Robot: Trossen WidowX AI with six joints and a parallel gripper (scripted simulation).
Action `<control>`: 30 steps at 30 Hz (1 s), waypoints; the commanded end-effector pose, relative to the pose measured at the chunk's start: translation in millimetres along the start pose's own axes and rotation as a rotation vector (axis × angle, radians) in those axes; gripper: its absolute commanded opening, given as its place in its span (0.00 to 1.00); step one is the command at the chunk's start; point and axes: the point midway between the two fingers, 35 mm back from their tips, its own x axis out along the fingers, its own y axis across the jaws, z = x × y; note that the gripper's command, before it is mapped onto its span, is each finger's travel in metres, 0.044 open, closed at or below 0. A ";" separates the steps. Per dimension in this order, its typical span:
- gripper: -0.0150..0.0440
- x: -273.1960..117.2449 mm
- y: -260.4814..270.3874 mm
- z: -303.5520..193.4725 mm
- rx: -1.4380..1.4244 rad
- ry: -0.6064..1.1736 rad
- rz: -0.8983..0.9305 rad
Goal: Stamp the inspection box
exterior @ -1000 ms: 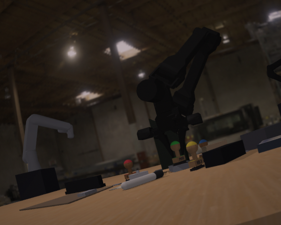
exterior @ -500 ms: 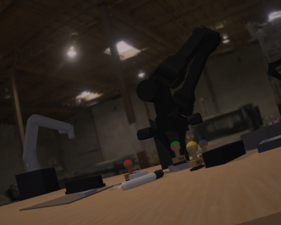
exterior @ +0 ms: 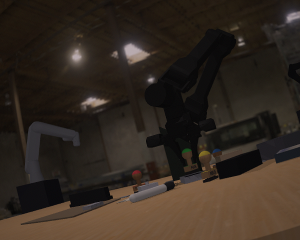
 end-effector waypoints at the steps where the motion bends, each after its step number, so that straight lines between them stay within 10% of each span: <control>1: 0.25 -2.7 -0.3 1.1 -0.005 -0.003 -0.002; 30: 0.25 -47.1 -0.9 1.8 -0.005 -0.003 -0.005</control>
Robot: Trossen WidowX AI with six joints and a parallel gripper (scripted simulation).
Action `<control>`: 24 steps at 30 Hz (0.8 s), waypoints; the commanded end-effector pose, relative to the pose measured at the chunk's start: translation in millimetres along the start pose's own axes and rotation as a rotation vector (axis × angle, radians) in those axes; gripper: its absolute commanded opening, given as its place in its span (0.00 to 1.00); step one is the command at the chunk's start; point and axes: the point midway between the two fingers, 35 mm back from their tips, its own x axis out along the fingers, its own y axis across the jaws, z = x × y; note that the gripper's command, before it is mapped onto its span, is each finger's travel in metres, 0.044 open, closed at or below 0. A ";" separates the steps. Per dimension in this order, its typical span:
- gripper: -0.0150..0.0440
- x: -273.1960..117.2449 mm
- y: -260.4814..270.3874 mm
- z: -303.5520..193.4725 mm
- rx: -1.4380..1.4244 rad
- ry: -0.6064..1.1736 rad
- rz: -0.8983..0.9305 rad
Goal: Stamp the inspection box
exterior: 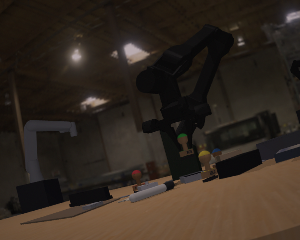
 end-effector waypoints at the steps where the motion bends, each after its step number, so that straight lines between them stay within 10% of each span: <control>1: 0.25 -7.7 -0.2 1.4 -0.007 -0.005 -0.004; 24: 0.25 -18.2 -58.3 63.4 -0.344 -0.007 -0.011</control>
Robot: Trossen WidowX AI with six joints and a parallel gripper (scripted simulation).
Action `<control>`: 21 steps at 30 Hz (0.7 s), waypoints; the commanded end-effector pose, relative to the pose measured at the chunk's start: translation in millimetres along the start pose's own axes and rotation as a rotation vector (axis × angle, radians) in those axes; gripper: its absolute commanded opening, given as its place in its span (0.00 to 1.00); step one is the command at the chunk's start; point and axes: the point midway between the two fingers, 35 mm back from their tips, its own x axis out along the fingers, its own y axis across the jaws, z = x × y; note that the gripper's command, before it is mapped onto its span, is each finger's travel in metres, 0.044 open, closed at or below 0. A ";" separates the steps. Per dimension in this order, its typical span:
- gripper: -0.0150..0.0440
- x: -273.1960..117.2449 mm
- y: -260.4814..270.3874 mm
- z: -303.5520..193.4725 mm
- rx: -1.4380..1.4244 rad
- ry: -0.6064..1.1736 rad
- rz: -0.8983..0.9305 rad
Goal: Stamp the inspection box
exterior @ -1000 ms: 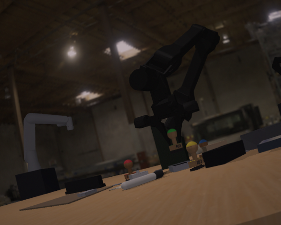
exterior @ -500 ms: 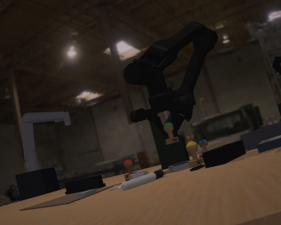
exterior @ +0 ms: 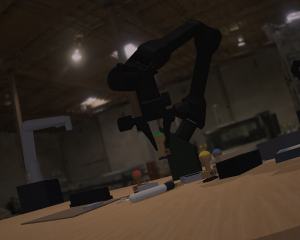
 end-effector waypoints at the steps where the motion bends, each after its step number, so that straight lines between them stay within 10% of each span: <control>1: 0.25 -1.8 -16.2 6.8 -0.067 -0.002 -0.005; 21: 0.25 3.7 -88.3 22.8 -0.353 -0.003 -0.007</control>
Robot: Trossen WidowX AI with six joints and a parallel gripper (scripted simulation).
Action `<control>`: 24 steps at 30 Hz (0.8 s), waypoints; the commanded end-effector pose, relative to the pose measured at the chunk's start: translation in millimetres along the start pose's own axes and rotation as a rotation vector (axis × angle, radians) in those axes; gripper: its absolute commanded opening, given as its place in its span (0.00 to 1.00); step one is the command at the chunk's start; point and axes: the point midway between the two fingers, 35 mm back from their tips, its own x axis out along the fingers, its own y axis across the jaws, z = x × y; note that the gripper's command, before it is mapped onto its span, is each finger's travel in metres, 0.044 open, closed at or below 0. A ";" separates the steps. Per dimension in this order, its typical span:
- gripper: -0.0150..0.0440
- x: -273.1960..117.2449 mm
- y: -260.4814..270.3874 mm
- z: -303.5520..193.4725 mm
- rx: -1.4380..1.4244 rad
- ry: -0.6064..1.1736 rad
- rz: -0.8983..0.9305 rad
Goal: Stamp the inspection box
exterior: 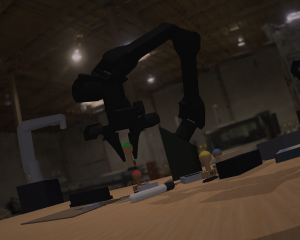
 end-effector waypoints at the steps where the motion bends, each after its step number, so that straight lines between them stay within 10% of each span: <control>1: 0.25 -0.9 -4.0 0.5 -0.021 0.000 -0.005; 24: 0.25 14.4 -5.1 1.1 -0.021 -0.002 -0.006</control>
